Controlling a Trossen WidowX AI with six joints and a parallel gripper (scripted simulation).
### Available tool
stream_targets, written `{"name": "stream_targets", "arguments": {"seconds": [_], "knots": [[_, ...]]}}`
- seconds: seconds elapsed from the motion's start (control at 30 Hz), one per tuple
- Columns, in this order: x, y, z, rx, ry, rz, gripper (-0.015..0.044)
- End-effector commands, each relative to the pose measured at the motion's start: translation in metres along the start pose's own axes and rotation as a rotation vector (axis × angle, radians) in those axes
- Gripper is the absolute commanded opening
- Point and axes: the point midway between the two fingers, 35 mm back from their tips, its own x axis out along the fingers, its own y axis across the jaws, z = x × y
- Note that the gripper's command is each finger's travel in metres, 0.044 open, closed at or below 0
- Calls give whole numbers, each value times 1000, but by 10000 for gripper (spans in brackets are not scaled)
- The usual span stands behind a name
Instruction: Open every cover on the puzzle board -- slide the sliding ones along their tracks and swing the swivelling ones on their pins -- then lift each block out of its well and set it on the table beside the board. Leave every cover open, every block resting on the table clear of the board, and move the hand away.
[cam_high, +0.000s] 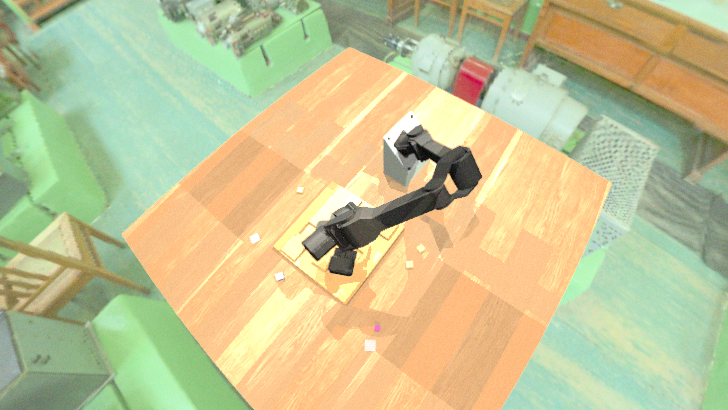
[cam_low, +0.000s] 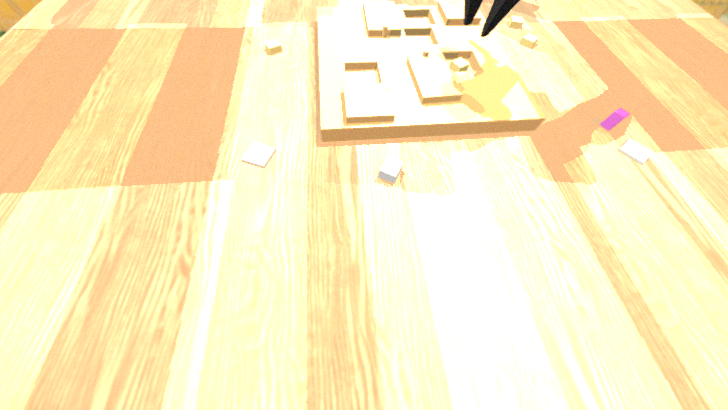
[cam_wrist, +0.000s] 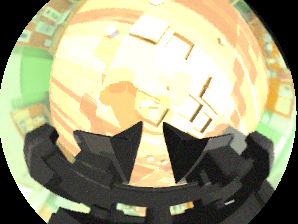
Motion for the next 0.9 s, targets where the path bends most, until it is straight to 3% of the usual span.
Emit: {"name": "stream_targets", "arguments": {"seconds": [0.0, 0.87], "knots": [[12, -2, 1, 11, 1, -4, 144], [19, -2, 1, 11, 2, -4, 144]]}}
